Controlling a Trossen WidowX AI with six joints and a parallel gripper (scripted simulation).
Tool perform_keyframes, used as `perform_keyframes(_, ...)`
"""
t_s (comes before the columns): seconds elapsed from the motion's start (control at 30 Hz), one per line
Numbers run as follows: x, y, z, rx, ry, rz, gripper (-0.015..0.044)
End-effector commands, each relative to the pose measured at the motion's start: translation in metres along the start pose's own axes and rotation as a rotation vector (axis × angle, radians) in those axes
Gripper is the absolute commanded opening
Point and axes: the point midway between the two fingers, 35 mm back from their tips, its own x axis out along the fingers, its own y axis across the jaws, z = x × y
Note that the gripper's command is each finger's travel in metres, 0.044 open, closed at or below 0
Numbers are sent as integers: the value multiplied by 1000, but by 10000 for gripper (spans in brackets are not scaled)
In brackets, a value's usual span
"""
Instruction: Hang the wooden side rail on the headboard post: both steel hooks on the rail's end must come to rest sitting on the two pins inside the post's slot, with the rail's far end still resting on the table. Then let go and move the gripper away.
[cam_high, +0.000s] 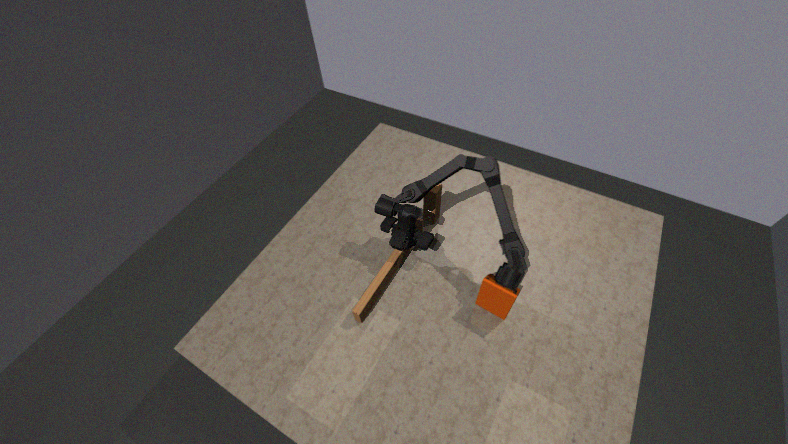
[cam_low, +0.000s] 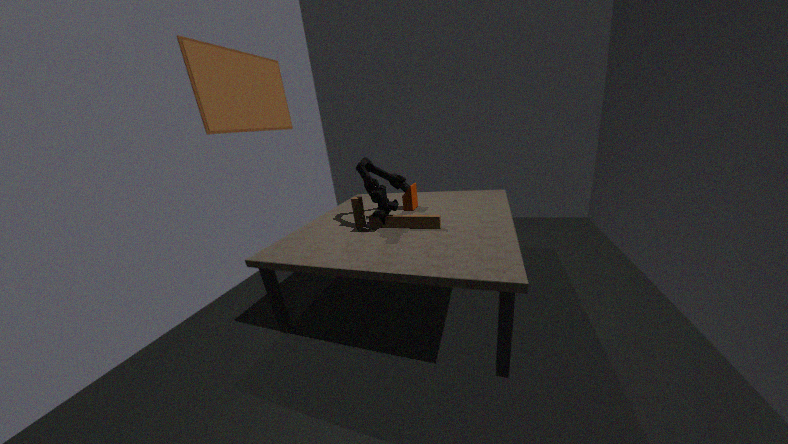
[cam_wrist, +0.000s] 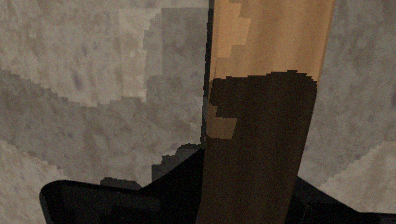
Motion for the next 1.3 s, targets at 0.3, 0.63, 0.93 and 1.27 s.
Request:
perform_keyframes(0.3, 0, 8, 0, -9, 6, 5, 0)
perform_keyframes(0.63, 0, 12, 0, -9, 6, 5, 0)
perform_keyframes(0.93, 0, 16, 0, -9, 6, 5, 0)
perform_keyframes(1.27, 0, 12, -1, 1, 2, 1, 0)
